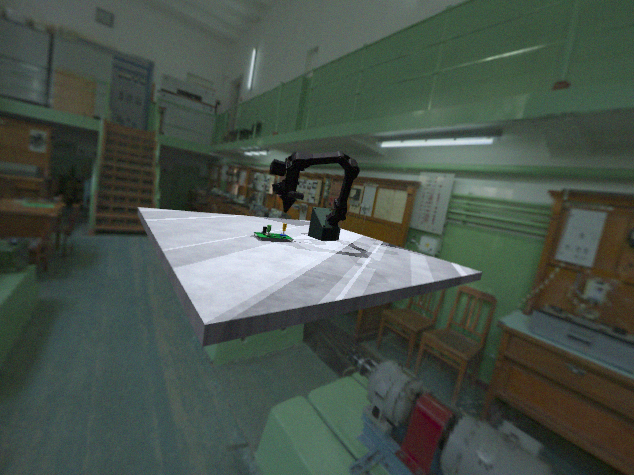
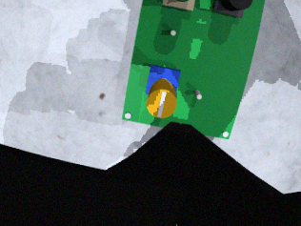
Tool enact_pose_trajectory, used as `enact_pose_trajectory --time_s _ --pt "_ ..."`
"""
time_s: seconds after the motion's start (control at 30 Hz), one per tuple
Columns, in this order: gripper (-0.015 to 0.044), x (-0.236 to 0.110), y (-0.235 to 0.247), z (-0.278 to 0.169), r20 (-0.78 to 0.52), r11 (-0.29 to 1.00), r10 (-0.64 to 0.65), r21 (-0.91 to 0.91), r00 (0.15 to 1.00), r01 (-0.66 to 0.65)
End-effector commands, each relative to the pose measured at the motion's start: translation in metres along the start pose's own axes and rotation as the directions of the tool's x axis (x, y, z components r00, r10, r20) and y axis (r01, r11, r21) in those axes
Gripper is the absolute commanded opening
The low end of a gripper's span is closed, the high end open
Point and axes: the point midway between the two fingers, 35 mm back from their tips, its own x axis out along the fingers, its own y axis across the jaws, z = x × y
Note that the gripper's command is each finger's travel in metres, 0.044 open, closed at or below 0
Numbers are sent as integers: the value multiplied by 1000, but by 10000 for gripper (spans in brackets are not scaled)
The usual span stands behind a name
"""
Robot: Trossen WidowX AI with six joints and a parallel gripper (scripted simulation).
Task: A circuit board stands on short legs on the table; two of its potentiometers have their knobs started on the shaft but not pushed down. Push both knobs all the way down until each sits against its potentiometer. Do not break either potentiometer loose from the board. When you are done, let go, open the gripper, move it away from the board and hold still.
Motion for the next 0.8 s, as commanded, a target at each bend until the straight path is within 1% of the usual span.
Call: enact_pose_trajectory --time_s 0.0,0.1,0.2,0.47,0.77 --pt "0 5 7 -4 -49 1000 -4 23 999 5" --pt "0 8 7 -4 -49 1000 -4 23 999 5" --pt "0 25 7 -5 -49 1000 -3 23 999 4" --pt "0 27 7 -5 -49 1000 -3 23 999 4" --pt "0 42 7 -6 -49 1000 -2 23 999 3"
